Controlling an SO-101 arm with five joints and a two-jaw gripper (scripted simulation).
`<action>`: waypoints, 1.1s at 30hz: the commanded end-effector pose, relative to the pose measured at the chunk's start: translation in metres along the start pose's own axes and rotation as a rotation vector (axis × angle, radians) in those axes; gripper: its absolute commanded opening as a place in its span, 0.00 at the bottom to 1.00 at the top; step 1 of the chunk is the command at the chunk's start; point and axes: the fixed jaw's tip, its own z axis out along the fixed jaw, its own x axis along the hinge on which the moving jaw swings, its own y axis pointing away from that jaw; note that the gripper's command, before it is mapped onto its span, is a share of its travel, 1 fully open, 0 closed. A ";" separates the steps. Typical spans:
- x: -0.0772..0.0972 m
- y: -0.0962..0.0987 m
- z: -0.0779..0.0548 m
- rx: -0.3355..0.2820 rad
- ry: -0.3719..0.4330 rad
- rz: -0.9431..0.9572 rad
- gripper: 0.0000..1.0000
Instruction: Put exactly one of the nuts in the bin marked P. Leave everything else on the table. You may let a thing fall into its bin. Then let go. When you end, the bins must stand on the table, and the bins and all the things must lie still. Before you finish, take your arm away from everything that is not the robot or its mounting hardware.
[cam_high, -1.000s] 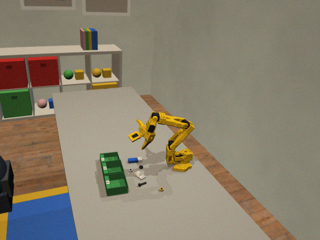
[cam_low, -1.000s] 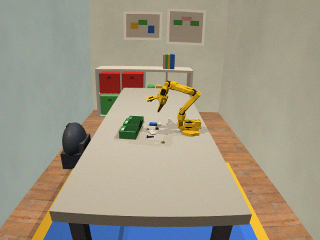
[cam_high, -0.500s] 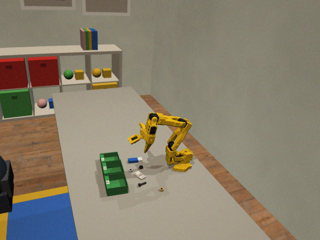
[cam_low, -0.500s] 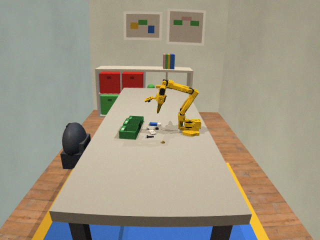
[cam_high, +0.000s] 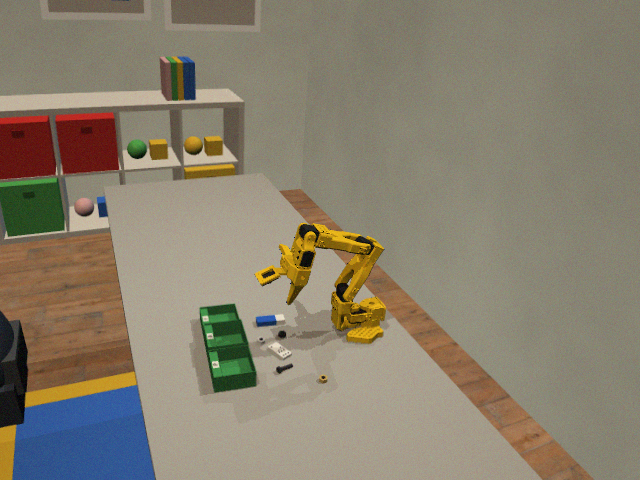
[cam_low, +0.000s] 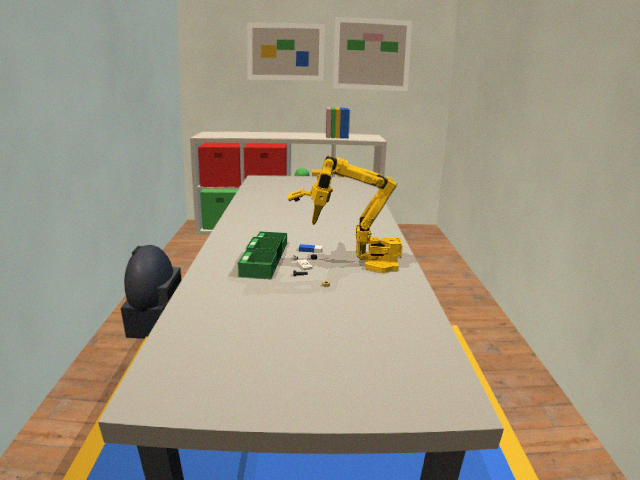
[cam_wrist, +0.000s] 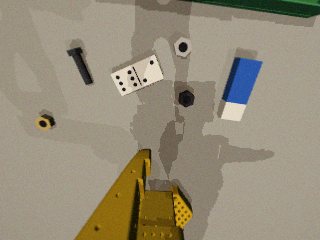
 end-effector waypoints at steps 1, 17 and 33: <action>-0.004 0.002 -0.006 -0.003 -0.031 -0.005 1.00; -0.017 -0.003 -0.002 0.006 -0.073 -0.002 1.00; -0.080 -0.035 0.012 0.078 -0.310 0.009 1.00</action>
